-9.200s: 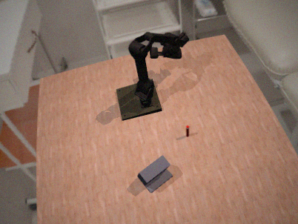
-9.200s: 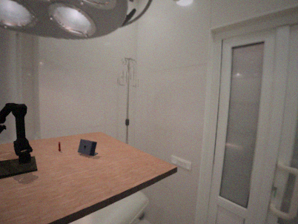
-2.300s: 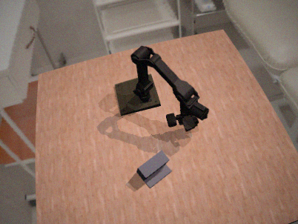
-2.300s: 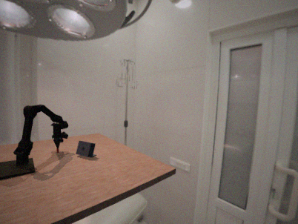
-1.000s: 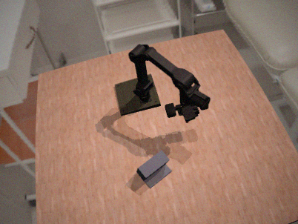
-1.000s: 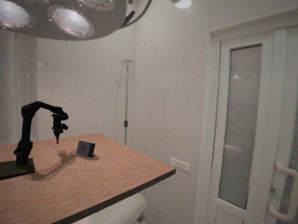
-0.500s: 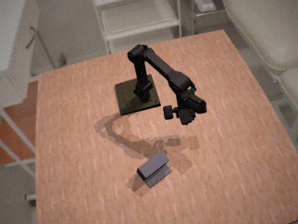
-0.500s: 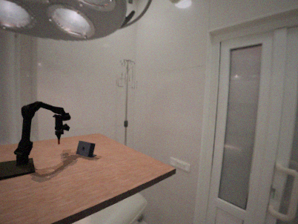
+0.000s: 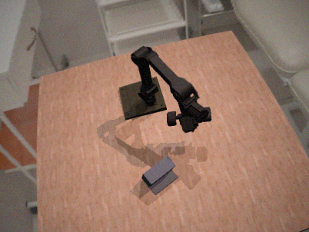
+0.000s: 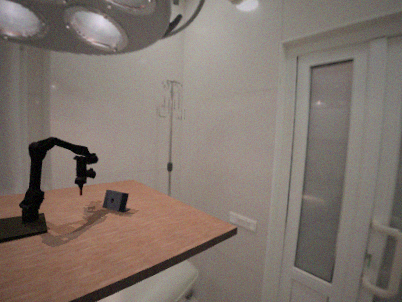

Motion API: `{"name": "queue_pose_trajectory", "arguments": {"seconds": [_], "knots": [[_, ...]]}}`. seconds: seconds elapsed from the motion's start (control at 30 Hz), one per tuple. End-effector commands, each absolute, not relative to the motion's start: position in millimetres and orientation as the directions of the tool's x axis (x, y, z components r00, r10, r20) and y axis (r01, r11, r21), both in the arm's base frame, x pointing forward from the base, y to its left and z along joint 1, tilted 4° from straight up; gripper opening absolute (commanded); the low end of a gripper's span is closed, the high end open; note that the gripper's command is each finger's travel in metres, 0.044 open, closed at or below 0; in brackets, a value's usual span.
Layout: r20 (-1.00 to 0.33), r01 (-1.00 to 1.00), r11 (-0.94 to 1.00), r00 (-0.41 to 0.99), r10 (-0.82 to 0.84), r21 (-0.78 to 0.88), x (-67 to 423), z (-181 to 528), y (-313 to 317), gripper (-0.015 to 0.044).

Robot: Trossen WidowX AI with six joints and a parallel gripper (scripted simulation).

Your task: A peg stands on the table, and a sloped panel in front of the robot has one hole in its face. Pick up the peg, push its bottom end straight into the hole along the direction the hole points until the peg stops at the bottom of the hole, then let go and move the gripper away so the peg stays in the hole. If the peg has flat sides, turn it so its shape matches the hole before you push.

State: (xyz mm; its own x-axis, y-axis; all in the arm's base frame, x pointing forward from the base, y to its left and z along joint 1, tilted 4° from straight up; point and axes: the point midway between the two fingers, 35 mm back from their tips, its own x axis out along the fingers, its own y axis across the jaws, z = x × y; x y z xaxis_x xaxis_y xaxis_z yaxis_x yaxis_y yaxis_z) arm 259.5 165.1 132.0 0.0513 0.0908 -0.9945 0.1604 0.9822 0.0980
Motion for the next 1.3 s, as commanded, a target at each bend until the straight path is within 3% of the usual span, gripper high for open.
{"name": "queue_pose_trajectory", "arguments": {"seconds": [0.0,1.27], "knots": [[-0.993,0.196,0.974,0.042,0.108,0.114,260.0,128.2,160.8,0.0000],[-0.964,0.427,0.865,0.069,0.258,0.262,280.7,118.8,130.8,0.0000]]}}
